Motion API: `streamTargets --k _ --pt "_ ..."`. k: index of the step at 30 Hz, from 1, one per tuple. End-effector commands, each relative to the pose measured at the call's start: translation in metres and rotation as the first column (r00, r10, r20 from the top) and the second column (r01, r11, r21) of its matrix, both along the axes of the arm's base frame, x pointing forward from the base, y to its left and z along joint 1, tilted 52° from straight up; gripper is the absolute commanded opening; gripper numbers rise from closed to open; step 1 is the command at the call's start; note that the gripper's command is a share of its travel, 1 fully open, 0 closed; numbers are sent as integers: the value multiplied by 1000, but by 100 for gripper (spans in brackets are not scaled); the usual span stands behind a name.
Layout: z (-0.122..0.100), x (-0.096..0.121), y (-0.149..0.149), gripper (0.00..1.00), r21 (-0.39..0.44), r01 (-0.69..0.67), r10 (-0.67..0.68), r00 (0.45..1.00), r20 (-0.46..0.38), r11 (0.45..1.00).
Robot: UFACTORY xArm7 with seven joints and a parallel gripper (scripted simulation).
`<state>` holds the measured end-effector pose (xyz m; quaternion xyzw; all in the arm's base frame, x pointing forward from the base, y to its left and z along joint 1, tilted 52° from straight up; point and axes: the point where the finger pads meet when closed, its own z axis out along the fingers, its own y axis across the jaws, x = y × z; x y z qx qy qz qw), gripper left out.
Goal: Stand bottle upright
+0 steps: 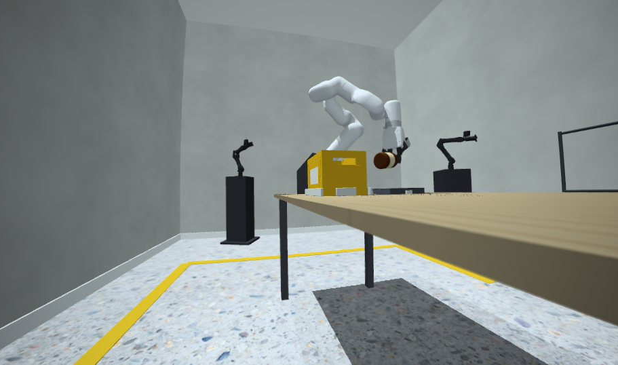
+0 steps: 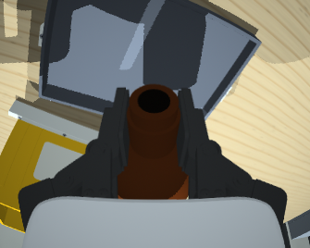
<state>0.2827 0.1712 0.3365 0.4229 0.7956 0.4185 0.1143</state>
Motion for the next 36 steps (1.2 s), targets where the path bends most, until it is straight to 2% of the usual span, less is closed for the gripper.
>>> streamTargets --k 1,36 --pt "7 -5 -6 0 1 1 -1 1000 2 1000" --pt "24 -20 -22 0 1 1 -1 1000 2 1000"
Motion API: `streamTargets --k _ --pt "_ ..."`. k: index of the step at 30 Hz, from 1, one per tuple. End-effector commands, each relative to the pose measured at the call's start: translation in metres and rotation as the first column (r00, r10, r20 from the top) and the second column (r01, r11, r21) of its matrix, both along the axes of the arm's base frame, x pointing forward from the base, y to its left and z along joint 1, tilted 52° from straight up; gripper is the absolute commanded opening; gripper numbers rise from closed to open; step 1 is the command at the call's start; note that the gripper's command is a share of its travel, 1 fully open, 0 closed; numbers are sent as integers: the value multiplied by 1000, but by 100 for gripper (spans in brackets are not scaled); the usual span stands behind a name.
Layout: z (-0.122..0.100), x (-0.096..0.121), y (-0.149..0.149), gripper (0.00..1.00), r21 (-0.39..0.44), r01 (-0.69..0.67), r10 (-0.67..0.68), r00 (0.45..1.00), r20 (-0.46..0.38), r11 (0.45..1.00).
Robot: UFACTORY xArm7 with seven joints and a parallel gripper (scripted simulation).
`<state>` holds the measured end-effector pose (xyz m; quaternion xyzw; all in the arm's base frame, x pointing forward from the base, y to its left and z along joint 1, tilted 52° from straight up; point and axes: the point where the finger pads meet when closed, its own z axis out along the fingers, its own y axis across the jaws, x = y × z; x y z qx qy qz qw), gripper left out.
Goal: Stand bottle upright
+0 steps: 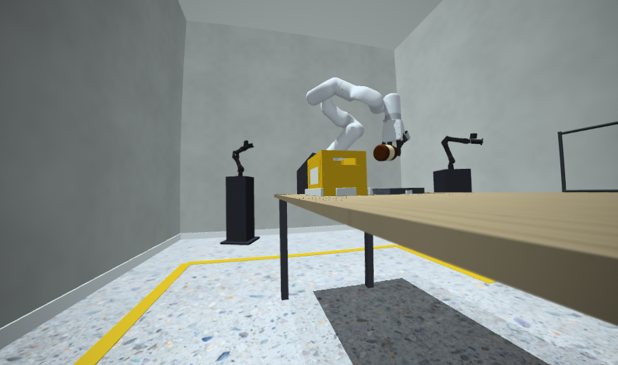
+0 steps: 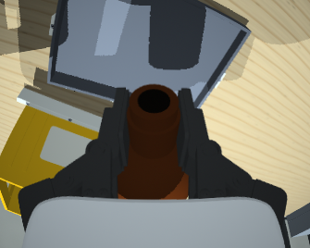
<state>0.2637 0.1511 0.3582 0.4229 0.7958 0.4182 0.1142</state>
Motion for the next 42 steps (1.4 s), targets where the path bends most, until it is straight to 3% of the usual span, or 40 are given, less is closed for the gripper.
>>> streamTargets --k 1,30,42 --pt "3 -1 -2 0 2 1 -1 1000 2 1000" --pt "3 -1 -2 0 1 0 0 1000 4 1000" --pt "3 -1 -2 0 -53 -59 62 996 57 997"
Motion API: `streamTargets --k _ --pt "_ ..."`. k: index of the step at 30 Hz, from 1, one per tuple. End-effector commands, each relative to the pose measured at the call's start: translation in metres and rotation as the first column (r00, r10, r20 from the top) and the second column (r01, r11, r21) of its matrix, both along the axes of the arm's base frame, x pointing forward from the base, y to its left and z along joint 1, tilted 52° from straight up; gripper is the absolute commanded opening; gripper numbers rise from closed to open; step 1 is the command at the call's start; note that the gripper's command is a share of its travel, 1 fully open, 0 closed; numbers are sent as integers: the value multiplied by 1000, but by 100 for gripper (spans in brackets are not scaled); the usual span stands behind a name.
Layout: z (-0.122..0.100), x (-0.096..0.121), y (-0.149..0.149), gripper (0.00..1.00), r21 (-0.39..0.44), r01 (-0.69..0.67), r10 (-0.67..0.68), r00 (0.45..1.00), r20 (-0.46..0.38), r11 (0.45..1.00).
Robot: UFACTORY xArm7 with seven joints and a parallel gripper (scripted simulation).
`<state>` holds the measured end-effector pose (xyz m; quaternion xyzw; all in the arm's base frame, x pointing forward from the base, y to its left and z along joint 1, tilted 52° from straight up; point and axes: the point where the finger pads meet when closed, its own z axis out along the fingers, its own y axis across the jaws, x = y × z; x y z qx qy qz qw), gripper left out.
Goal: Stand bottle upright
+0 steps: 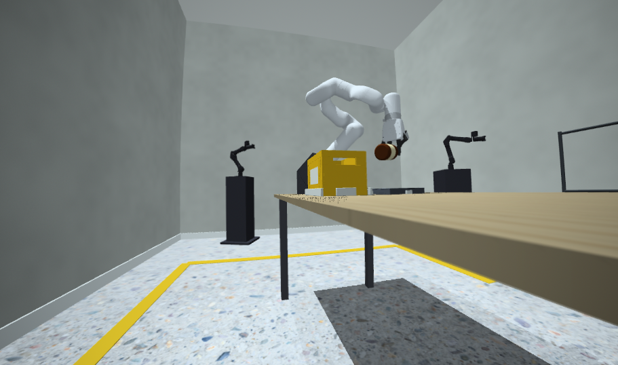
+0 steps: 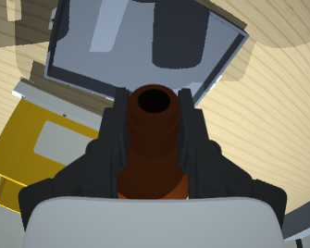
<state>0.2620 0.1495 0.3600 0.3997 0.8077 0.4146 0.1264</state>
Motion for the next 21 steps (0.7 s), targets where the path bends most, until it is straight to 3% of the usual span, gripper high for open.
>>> streamTargets --k 1,11,21 --pt "1 0 -1 0 -29 -34 35 999 34 999" --pt "1 0 -1 0 -105 -110 121 987 103 988" --pt "1 0 -1 0 -114 -119 131 985 111 986"
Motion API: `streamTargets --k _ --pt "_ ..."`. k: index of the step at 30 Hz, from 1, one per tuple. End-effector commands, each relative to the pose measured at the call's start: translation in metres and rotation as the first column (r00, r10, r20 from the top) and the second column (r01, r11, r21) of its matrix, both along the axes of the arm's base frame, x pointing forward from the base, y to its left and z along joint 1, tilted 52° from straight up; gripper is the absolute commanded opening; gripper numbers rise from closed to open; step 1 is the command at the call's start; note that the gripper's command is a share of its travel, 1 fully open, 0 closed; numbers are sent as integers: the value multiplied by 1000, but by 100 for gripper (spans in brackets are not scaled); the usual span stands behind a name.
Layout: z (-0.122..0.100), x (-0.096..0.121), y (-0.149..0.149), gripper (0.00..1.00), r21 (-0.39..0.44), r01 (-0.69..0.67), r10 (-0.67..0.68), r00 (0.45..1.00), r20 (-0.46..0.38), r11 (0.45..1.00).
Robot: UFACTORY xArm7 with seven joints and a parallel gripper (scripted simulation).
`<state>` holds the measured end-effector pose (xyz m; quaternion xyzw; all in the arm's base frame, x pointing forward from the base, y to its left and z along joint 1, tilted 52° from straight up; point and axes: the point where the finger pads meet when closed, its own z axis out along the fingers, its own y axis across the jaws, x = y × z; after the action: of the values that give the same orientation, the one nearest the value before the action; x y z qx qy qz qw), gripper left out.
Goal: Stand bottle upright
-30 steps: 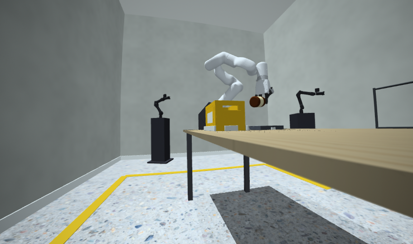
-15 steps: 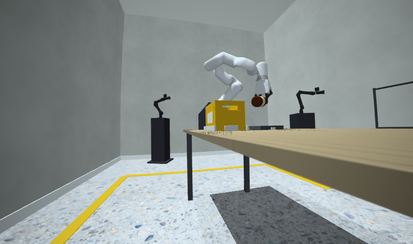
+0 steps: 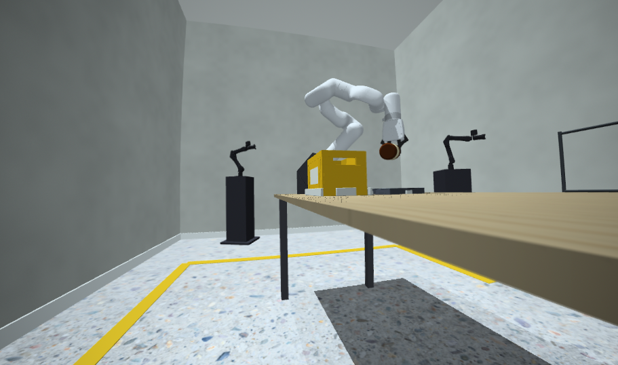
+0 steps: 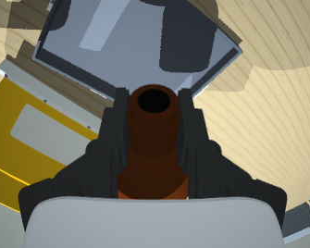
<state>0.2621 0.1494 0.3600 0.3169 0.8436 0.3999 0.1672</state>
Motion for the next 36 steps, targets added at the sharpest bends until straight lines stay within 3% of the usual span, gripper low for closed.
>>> streamTargets --k 1,16,36 --pt "1 0 -1 0 0 -1 1 1000 4 1000" --pt "1 0 -1 0 -12 -15 15 1000 17 1000" --pt "1 0 -1 0 -146 -147 166 977 136 978"
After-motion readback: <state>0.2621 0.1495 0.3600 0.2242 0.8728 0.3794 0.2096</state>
